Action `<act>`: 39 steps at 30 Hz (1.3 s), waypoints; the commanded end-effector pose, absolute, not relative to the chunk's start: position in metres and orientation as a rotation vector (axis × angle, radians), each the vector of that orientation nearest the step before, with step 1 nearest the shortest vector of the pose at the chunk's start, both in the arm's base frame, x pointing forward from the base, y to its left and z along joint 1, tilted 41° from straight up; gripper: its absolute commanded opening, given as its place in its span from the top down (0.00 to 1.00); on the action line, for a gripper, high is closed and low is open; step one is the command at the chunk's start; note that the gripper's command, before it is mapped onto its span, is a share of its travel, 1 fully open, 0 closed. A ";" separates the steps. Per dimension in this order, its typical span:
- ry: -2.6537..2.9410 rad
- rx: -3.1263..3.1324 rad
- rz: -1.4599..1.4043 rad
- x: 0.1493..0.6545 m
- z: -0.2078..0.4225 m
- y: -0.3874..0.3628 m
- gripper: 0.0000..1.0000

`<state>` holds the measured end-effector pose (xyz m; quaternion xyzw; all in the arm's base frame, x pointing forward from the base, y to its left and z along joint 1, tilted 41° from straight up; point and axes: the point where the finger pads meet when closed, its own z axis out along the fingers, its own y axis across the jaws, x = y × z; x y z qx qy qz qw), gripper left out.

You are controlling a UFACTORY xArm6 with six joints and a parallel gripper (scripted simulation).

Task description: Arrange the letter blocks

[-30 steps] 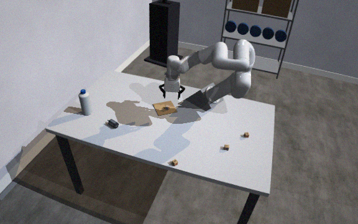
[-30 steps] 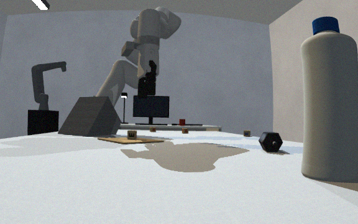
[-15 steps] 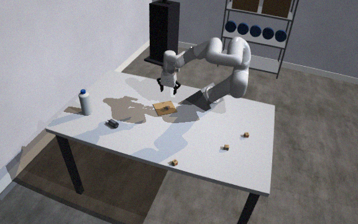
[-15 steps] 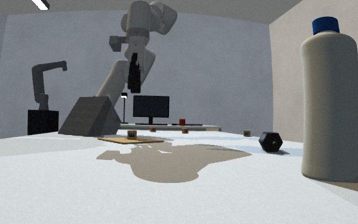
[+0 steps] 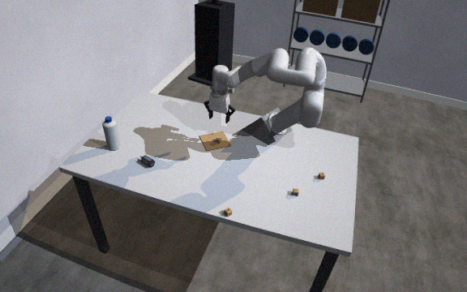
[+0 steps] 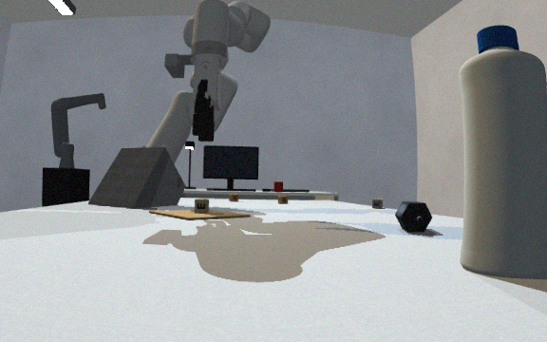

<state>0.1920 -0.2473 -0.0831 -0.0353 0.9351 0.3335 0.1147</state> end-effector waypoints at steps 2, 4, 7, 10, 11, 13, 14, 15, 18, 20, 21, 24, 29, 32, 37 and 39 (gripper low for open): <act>2.739 -0.104 0.971 0.195 -0.090 -0.243 0.00; 2.738 -0.104 0.971 0.200 -0.105 -0.231 0.00; 2.741 -0.103 0.971 0.202 -0.117 -0.221 0.00; 2.742 -0.102 0.971 0.202 -0.119 -0.219 0.00; 2.742 -0.102 0.971 0.202 -0.119 -0.219 0.36; 2.742 -0.102 0.971 0.202 -0.119 -0.219 0.36; 2.742 -0.102 0.971 0.202 -0.119 -0.219 0.36; 2.742 -0.102 0.971 0.202 -0.119 -0.219 0.36; 2.742 -0.102 0.971 0.202 -0.119 -0.219 0.36; 2.742 -0.102 0.971 0.202 -0.119 -0.219 0.36; 2.742 -0.102 0.971 0.202 -0.119 -0.219 0.36; 2.742 -0.102 0.971 0.202 -0.119 -0.219 0.36; 2.742 -0.102 0.971 0.202 -0.119 -0.219 0.36; 2.742 -0.102 0.971 0.202 -0.119 -0.219 0.36; 2.742 -0.102 0.971 0.202 -0.119 -0.219 0.36; 2.742 -0.102 0.971 0.202 -0.119 -0.218 0.36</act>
